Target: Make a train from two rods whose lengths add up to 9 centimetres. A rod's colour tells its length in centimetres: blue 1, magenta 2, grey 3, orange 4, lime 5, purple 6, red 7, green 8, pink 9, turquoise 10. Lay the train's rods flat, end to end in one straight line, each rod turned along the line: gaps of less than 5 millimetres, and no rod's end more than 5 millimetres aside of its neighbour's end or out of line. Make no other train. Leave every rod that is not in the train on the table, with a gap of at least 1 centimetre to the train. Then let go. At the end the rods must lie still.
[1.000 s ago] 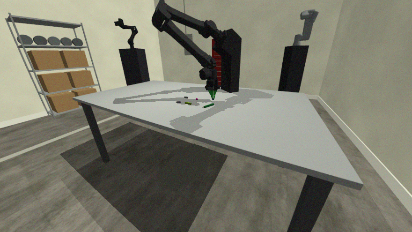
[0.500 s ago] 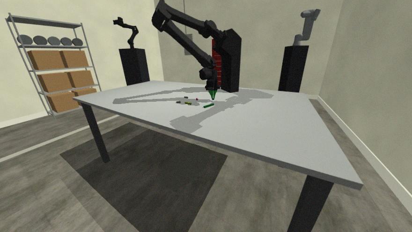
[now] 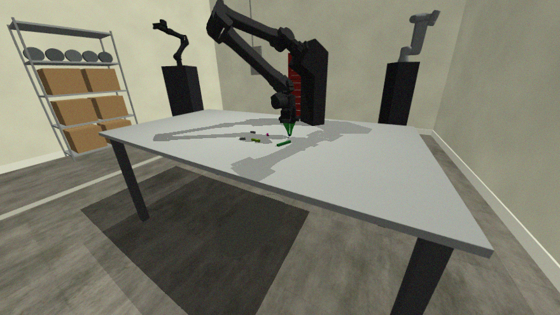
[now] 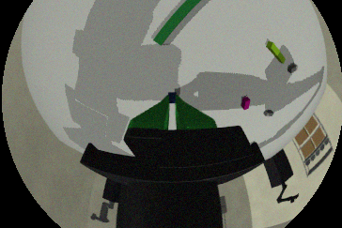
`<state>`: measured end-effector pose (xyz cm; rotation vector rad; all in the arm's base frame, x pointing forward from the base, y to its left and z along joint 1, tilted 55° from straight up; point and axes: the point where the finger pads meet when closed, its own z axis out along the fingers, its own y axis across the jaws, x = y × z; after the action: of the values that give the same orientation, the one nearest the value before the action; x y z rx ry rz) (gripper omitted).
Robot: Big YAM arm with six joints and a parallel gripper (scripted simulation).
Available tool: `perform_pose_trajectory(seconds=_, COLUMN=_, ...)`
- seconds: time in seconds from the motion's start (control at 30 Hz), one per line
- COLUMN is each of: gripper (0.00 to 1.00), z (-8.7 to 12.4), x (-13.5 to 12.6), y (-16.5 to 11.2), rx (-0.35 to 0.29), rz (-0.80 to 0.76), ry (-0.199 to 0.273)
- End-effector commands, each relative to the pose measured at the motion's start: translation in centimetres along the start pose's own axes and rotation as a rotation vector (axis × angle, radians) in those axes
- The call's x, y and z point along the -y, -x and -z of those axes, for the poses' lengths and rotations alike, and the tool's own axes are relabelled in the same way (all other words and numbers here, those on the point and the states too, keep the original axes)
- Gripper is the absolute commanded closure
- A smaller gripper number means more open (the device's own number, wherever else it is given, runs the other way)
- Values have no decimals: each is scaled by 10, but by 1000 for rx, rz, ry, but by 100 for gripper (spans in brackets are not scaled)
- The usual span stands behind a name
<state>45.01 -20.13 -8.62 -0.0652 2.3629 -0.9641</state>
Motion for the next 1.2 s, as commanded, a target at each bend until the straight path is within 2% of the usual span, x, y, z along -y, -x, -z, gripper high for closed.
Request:
perform_pose_trajectory(seconds=0.0, gripper=96, z=-5, x=2, y=-4, rx=-1, rz=3, ry=-4)
perform_pose_trajectory(seconds=0.1, gripper=96, z=-1, x=5, y=-3, rx=4, rz=-4, ry=-6)
perform_pose_trajectory(seconds=0.27, gripper=96, z=-10, x=2, y=-4, rx=0, rz=2, ry=-4)
perform_pose_trajectory(seconds=1.17, gripper=96, z=-8, x=2, y=-5, rx=-1, rz=2, ry=-2)
